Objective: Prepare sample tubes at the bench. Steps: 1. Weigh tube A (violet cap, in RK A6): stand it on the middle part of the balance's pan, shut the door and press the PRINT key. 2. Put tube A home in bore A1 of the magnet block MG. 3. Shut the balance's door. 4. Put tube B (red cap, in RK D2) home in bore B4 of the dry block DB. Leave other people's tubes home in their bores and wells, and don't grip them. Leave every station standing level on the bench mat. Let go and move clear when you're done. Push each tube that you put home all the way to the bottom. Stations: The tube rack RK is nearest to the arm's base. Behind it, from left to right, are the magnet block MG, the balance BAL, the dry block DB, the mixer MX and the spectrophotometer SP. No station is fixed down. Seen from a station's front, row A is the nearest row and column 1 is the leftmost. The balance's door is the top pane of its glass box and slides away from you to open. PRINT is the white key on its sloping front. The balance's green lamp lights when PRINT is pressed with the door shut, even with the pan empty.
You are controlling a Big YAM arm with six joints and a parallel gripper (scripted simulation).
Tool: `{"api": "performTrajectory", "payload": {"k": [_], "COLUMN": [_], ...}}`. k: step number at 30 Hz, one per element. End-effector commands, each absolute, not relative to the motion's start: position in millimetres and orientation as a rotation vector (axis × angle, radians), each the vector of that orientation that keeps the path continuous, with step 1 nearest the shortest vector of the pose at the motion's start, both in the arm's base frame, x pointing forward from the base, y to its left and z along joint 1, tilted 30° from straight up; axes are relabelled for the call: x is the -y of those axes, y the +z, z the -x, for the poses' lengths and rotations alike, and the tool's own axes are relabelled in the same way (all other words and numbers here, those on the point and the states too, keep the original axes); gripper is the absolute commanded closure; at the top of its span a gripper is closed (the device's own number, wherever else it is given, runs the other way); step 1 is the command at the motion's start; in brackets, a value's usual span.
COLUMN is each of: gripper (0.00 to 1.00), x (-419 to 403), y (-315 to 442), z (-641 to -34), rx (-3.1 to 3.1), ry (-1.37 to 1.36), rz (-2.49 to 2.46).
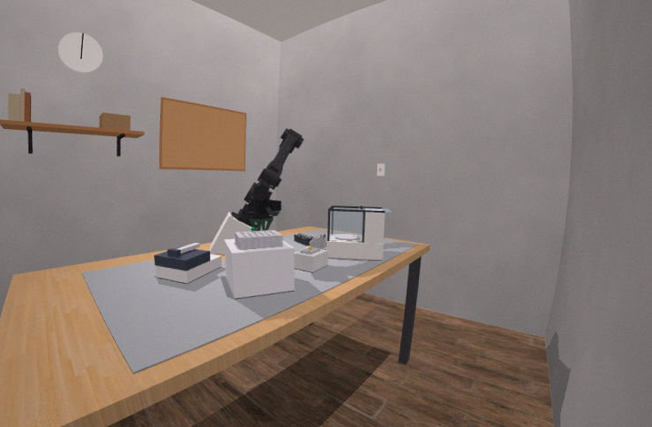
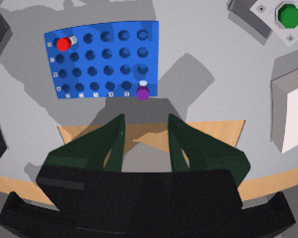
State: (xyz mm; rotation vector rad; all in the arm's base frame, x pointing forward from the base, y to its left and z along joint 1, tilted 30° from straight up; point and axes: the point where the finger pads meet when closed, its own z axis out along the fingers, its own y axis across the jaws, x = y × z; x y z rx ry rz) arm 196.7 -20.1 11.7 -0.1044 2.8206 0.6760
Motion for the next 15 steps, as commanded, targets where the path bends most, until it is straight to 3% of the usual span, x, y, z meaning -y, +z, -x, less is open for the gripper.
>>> {"api": "performTrajectory", "payload": {"k": [1, 15], "gripper": [0.64, 0.64], "x": [20.6, 24.6], "y": [16.9, 17.7], "z": [-201.5, -205.0], "rx": [-2.807, -2.806], "ry": [0.663, 0.657], "rz": [0.137, 0.116]}}
